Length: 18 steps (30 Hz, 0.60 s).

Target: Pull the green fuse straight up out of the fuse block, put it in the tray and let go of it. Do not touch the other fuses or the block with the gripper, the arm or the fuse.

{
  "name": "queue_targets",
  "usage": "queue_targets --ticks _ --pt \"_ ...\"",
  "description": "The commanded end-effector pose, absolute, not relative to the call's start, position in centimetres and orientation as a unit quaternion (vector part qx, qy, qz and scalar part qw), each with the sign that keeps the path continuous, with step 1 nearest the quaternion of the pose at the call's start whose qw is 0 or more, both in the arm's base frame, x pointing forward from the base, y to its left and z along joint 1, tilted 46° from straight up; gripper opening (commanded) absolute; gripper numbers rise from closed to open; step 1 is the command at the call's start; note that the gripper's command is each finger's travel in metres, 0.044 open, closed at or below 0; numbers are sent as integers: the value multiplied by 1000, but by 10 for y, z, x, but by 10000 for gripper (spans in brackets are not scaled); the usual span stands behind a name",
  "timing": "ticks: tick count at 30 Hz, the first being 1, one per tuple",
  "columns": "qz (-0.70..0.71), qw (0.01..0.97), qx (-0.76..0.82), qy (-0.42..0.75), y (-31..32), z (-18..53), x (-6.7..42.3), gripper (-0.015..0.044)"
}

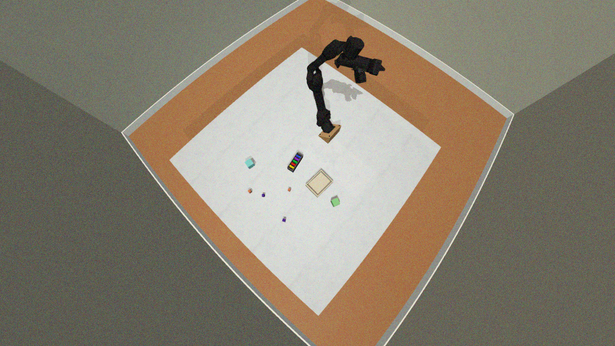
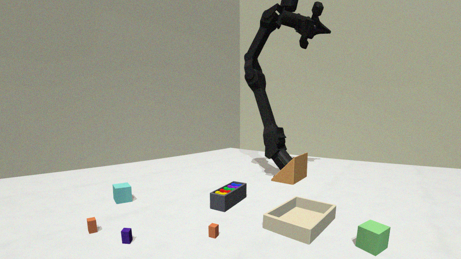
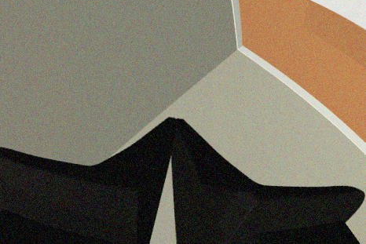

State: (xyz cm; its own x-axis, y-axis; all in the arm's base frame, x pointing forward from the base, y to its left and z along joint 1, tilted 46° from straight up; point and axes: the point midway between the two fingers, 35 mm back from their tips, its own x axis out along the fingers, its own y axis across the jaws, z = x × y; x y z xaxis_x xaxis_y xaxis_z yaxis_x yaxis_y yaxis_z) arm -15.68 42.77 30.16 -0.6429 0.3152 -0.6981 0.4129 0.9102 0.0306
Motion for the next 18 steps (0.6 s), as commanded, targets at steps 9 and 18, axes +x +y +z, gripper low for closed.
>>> queue_targets --ticks 9,18 --pt "54 487 184 852 445 258 -73 71" --pt "147 624 89 762 434 204 42 71"
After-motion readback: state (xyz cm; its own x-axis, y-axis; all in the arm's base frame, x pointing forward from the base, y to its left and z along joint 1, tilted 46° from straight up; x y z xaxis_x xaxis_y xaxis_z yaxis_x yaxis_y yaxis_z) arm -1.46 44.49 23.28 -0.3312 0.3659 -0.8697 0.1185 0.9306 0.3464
